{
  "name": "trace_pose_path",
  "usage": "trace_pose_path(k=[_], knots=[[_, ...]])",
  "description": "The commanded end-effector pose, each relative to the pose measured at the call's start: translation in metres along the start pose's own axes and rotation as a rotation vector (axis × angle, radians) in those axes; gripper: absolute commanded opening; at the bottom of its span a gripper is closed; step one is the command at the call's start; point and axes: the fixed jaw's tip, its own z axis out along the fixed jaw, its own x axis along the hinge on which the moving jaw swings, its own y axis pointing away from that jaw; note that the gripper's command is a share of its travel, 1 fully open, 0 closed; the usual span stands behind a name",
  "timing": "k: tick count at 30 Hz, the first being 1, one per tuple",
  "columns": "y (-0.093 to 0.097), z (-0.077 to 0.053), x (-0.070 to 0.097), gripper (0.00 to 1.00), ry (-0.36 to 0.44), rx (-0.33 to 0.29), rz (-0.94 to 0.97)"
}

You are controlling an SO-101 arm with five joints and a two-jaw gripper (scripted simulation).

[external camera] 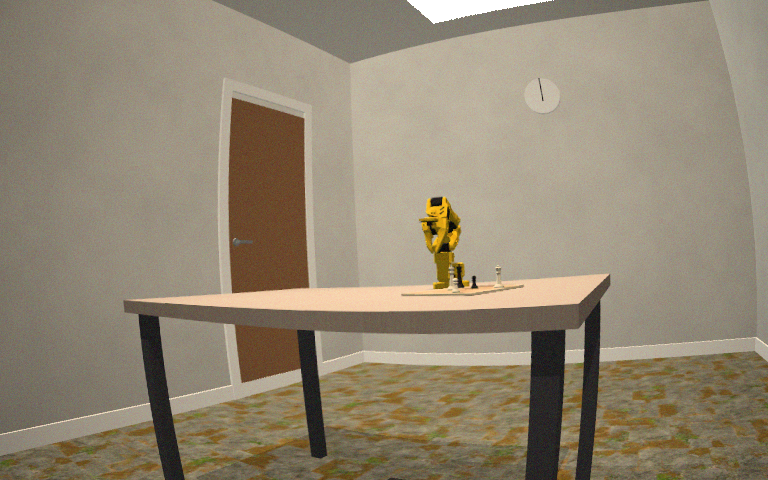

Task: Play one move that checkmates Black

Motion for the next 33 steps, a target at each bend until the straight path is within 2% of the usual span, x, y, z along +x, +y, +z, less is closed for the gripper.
trace_pose_path(k=[1,33], knots=[[-0.0022,0.0007,-0.0031,0.0,-0.002,0.006,0.003],[-0.0033,0.0037,-0.0008,0.0,-0.001,0.011,0.01]])
